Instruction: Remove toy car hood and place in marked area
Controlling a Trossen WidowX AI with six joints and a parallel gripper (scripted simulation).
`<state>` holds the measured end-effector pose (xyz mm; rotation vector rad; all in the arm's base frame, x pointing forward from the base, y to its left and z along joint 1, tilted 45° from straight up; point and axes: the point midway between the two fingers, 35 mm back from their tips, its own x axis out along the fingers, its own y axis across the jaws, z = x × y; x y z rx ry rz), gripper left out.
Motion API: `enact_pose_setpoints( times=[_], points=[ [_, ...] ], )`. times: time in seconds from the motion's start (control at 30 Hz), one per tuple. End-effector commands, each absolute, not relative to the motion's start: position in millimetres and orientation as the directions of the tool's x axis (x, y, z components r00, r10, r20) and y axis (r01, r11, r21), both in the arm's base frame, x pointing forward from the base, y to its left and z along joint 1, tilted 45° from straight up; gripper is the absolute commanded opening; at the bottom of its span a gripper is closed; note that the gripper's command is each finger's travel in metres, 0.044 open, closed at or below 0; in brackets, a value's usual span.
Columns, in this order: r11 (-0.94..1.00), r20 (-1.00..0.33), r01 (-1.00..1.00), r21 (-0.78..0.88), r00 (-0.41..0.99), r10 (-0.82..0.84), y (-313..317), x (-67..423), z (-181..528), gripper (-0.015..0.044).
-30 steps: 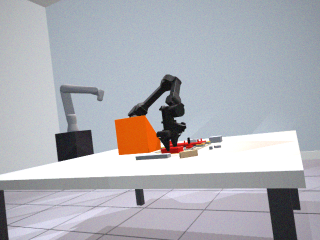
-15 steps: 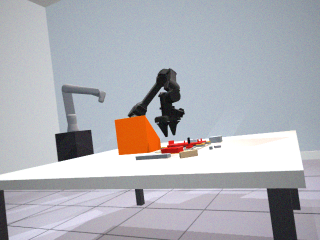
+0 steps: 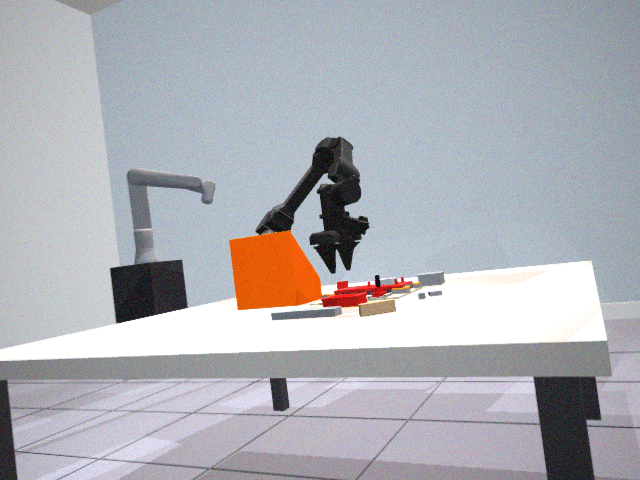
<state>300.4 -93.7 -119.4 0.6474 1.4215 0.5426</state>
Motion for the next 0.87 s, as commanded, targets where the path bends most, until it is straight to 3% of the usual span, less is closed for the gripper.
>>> enact_pose_setpoints(
  times=[0.0,0.83],
  points=[
    [0.719,-0.719,0.034,0.694,0.082,0.69,-94.2,300.4,-118.9,0.044],
    [0.719,-0.719,0.034,0.694,0.082,0.69,-94.2,300.4,-118.9,0.044]
  ],
)
